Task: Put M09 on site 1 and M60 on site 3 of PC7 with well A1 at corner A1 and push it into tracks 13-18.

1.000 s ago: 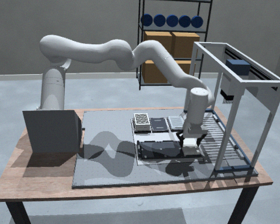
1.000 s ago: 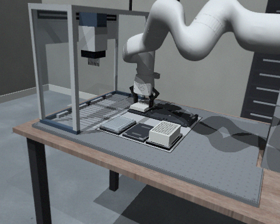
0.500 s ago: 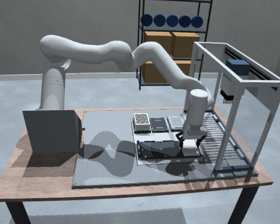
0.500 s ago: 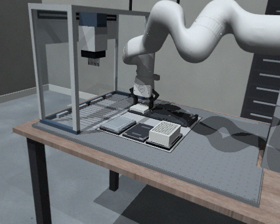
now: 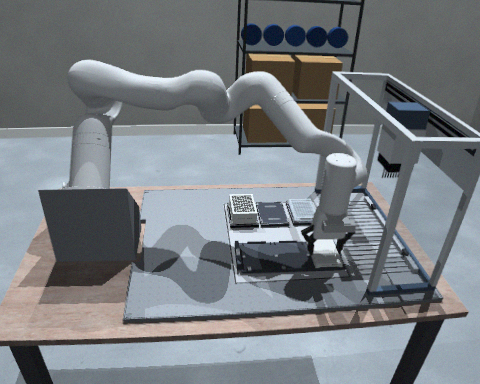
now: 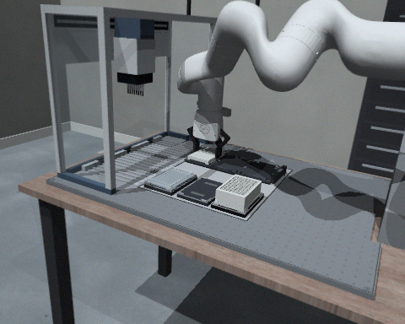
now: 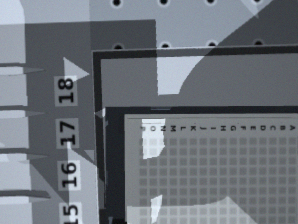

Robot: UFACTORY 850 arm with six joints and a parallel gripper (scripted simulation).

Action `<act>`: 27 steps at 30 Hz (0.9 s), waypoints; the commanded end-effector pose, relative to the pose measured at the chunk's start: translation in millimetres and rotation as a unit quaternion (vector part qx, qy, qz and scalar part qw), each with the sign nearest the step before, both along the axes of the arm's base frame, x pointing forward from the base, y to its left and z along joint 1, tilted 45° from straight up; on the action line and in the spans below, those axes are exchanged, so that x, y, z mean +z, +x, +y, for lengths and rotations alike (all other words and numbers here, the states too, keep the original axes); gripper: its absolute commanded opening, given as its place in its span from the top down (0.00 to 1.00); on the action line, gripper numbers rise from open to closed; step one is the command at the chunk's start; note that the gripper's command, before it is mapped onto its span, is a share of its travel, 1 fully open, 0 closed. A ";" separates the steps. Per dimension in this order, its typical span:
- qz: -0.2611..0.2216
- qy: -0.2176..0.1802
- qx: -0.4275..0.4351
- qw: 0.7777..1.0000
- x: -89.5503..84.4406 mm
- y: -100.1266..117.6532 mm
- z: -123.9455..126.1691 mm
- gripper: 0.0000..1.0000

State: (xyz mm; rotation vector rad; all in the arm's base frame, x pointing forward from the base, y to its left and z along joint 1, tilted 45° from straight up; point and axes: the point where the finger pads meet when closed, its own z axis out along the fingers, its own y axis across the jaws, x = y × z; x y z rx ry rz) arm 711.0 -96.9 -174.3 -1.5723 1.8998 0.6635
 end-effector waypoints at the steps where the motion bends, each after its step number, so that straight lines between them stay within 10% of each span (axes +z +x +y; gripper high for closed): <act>1: -0.001 0.000 -0.001 1.000 1.0 0.9 -1.1 1.00; 2: -0.001 0.000 0.000 1.000 0.5 0.9 -0.6 0.00; 27: -0.001 0.000 0.000 1.000 0.5 0.9 -0.6 0.00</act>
